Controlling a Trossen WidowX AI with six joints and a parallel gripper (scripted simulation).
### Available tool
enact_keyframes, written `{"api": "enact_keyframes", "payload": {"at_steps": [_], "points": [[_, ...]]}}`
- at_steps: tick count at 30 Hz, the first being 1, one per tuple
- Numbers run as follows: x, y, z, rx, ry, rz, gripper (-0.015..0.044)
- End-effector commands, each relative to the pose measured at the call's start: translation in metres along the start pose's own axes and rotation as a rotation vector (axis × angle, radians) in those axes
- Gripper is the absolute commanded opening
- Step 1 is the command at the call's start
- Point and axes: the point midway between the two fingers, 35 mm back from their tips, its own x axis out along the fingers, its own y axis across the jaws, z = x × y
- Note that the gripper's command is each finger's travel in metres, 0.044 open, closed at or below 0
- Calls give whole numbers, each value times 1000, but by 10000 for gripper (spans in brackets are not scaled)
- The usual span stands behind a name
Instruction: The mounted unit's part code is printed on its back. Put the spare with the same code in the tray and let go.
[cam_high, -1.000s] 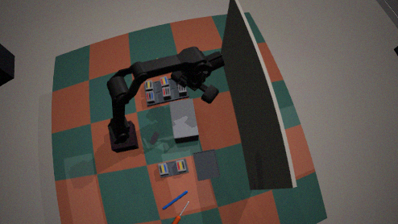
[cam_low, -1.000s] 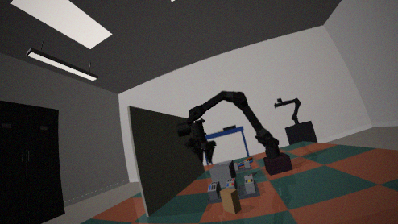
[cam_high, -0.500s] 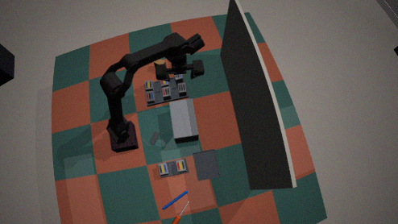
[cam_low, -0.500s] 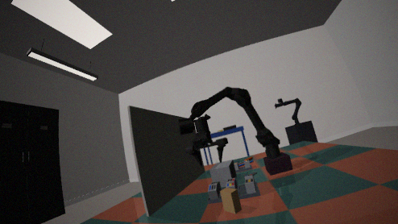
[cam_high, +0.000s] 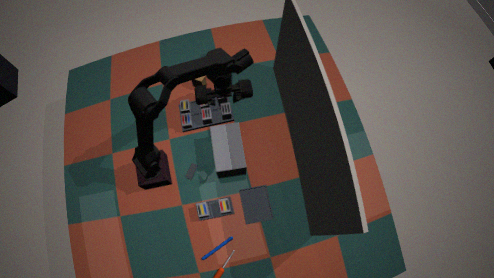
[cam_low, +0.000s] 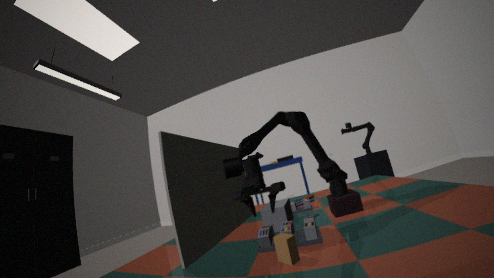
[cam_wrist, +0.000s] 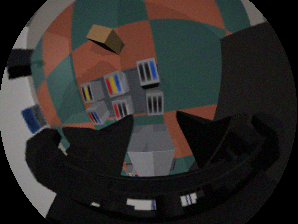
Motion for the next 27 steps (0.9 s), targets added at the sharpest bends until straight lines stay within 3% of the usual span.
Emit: {"api": "enact_keyframes", "payload": {"at_steps": [1,27], "points": [[2,-2,1,-6,-2,-10,300],[36,-4,2,-6,-2,-10,300]]}}
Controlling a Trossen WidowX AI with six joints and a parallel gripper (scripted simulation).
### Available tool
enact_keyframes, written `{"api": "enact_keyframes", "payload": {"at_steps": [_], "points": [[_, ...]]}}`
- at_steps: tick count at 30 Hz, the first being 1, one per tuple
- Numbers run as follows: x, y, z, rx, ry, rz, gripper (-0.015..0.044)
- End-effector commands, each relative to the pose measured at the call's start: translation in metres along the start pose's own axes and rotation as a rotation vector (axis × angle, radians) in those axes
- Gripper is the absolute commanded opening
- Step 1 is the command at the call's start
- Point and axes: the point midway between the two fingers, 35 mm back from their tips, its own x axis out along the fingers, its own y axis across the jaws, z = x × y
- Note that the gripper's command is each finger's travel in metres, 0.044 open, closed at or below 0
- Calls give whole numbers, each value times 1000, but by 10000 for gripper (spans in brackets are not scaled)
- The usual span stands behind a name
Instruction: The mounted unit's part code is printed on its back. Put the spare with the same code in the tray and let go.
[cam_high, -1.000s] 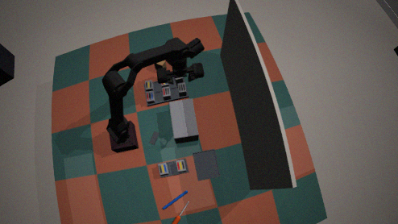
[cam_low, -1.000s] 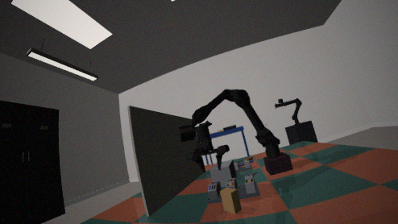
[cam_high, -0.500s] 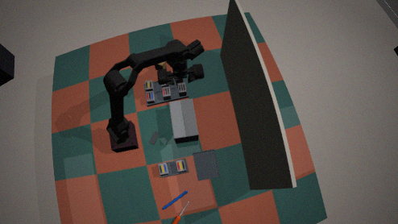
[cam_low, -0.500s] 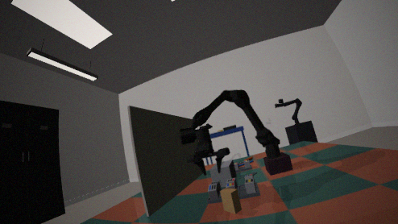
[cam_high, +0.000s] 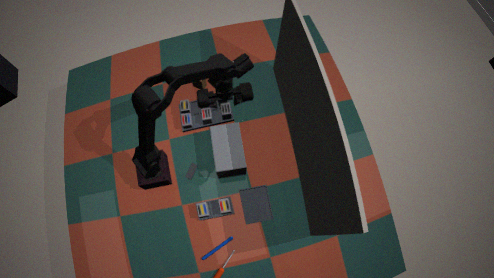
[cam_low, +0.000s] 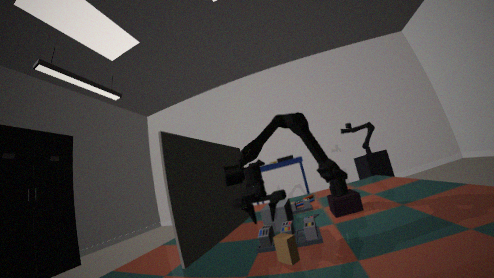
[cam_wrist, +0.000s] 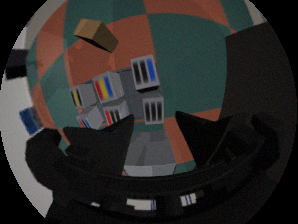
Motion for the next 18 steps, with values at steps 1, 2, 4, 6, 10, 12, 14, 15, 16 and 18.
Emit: {"api": "enact_keyframes", "payload": {"at_steps": [1,2,4,6,10,12,14,15,16,18], "points": [[9,0,-1,-5,5,0,300],[11,0,-1,-5,5,0,300],[14,0,-1,-5,5,0,300],[17,0,-1,-5,5,0,300],[24,0,-1,-5,5,0,300],[27,0,-1,-5,5,0,300],[30,0,-1,-5,5,0,300],[32,0,-1,-5,5,0,300],[34,1,-1,-5,5,0,300],[37,1,-1,-5,5,0,300]]}}
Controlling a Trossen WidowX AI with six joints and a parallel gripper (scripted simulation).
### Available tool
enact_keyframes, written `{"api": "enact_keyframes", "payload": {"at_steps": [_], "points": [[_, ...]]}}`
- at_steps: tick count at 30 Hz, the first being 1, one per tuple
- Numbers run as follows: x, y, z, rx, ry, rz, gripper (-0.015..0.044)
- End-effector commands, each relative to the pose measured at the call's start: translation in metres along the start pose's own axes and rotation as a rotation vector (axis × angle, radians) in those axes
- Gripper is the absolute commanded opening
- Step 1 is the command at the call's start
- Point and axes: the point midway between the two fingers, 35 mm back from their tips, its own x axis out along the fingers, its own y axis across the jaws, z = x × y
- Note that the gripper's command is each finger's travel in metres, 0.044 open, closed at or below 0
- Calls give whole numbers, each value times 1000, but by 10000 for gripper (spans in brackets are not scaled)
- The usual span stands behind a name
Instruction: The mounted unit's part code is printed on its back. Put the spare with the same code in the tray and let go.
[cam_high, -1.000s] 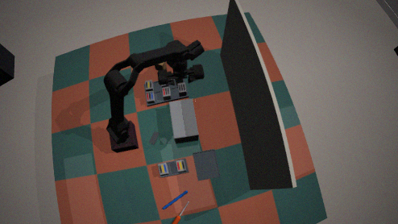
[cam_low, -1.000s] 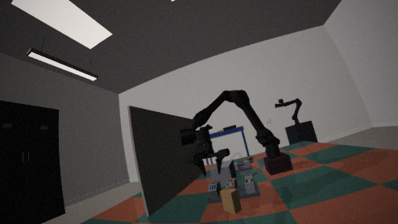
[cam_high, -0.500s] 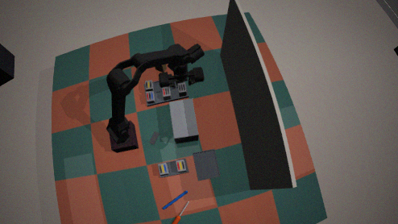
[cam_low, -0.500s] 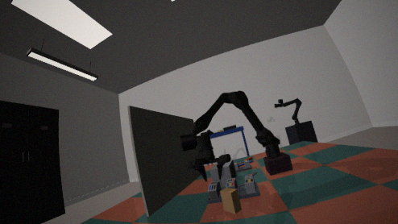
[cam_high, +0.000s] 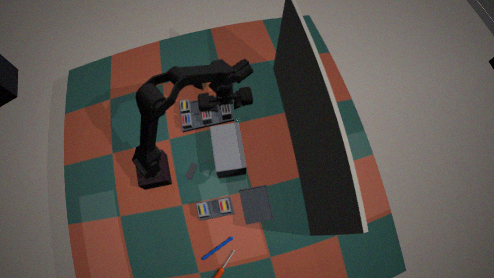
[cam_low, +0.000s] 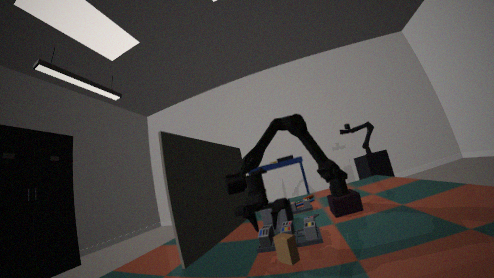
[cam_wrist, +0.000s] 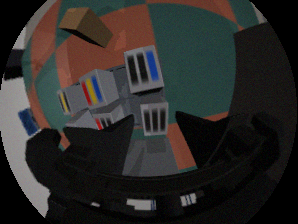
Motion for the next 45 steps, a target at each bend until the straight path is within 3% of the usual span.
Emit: {"api": "enact_keyframes", "payload": {"at_steps": [1,18,23,31,35,45], "points": [[9,1,-1,-5,5,0,300],[24,2,-2,-5,5,0,300],[23,3,-2,0,3,4,169],[23,3,-2,0,3,4,115],[23,3,-2,0,3,4,10],[18,2,-1,0,3,4,0]]}}
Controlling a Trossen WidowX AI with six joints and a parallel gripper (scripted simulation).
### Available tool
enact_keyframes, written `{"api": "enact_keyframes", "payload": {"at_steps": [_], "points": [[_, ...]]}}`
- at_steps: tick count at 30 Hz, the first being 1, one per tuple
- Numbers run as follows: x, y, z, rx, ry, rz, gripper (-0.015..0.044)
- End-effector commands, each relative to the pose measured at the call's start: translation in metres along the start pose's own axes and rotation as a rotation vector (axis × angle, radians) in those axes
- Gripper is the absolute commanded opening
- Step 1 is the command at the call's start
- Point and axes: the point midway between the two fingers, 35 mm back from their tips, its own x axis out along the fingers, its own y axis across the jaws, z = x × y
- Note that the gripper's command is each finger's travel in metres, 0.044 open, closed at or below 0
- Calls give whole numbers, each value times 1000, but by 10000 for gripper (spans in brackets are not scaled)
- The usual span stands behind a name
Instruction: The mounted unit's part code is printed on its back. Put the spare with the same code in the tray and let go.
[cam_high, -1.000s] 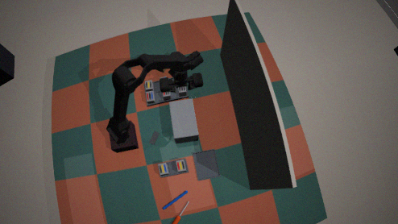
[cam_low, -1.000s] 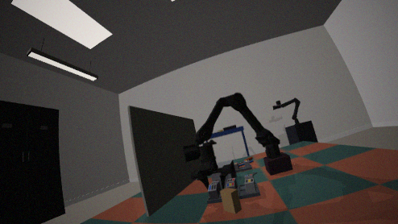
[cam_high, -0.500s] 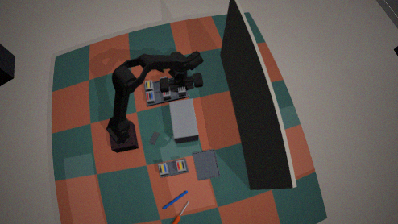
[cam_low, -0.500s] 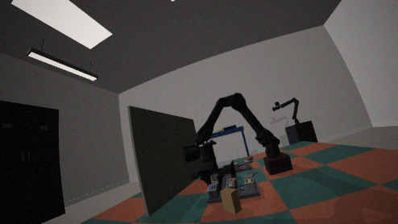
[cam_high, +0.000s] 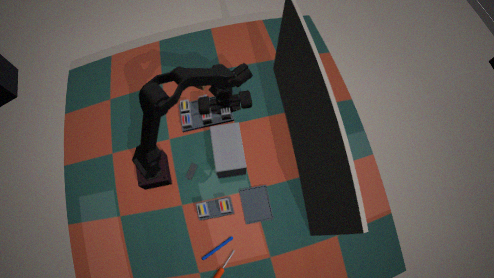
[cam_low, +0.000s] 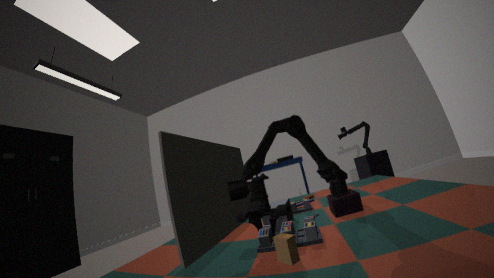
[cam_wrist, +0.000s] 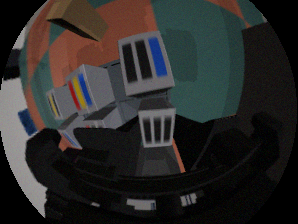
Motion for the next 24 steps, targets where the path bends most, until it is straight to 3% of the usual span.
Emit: {"api": "enact_keyframes", "payload": {"at_steps": [1,9,18,24], "points": [[-11,-1,1,-1,0,-1,0],[-74,-1,0,-5,2,-4,0],[-76,-1,1,0,-2,-5,0],[-108,-2,1,0,-1,-8,0]]}}
